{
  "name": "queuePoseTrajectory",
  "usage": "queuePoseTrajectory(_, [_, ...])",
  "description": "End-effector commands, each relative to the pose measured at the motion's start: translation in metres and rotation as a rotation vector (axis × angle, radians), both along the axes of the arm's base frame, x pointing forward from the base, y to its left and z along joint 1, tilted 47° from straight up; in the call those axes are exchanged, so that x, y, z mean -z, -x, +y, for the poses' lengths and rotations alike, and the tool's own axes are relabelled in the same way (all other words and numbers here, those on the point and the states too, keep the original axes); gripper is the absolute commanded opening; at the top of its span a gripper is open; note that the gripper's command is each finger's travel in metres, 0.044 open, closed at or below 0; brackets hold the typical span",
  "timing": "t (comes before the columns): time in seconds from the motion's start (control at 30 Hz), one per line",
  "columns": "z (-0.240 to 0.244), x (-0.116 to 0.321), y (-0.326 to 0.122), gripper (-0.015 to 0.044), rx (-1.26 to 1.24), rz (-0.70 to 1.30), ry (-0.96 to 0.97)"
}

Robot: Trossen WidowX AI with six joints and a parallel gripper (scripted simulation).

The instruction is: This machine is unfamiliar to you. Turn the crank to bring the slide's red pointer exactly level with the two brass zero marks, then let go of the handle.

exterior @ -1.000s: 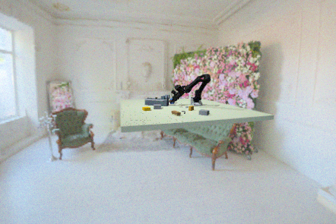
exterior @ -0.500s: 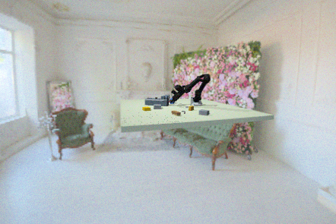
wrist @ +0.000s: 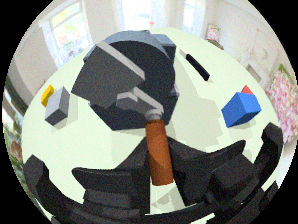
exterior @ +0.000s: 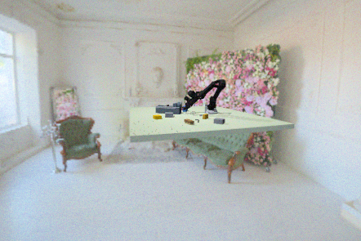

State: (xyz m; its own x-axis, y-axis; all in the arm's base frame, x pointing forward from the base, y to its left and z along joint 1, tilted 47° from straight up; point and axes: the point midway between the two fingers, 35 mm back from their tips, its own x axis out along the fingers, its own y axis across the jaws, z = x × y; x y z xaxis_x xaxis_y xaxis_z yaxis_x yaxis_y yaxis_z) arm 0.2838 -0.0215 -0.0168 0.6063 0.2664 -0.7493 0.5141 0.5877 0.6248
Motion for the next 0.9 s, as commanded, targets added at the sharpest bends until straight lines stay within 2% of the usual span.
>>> queuePoseTrajectory(0.0, [-0.009, 0.001, 0.004, 0.0, 0.014, 0.008, 0.004])
queuePoseTrajectory(0.87, [-0.033, -0.018, 0.006, 0.0, 0.014, 0.008, 0.006])
